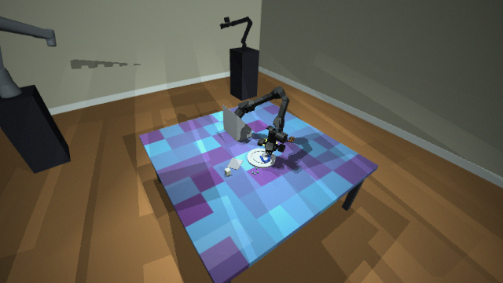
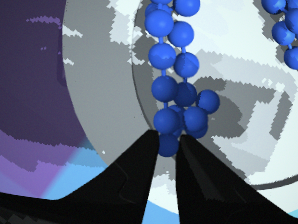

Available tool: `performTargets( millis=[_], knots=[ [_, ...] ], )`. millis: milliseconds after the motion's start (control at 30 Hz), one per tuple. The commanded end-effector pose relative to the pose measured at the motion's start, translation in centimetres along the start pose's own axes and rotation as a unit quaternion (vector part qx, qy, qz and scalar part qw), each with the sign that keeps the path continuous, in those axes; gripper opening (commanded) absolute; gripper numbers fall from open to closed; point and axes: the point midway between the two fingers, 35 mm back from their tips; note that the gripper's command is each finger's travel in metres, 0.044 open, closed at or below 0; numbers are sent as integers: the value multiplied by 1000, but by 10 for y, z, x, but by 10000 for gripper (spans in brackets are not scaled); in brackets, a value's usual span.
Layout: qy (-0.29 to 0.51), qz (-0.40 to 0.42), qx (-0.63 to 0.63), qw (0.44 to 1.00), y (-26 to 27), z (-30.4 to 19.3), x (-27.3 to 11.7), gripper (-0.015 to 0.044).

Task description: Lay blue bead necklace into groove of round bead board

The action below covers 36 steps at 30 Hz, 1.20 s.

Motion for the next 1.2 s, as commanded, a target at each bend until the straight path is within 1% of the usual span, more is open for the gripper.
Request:
performTargets(
  millis=[0,233,1167],
  knots=[
    [-1,-1,3,1000,-2,-2,1,0],
    [-1,-1,3,1000,-2,-2,9,0],
    [-1,-1,3,1000,-2,-2,9,0]
  ],
)
Point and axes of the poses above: the point midway between the two fingers, 35 mm back from their tips, its own x axis out along the fingers, its own y axis across the jaws, z = x × y, and after that the axes turned 4 degrees about x, right-handed
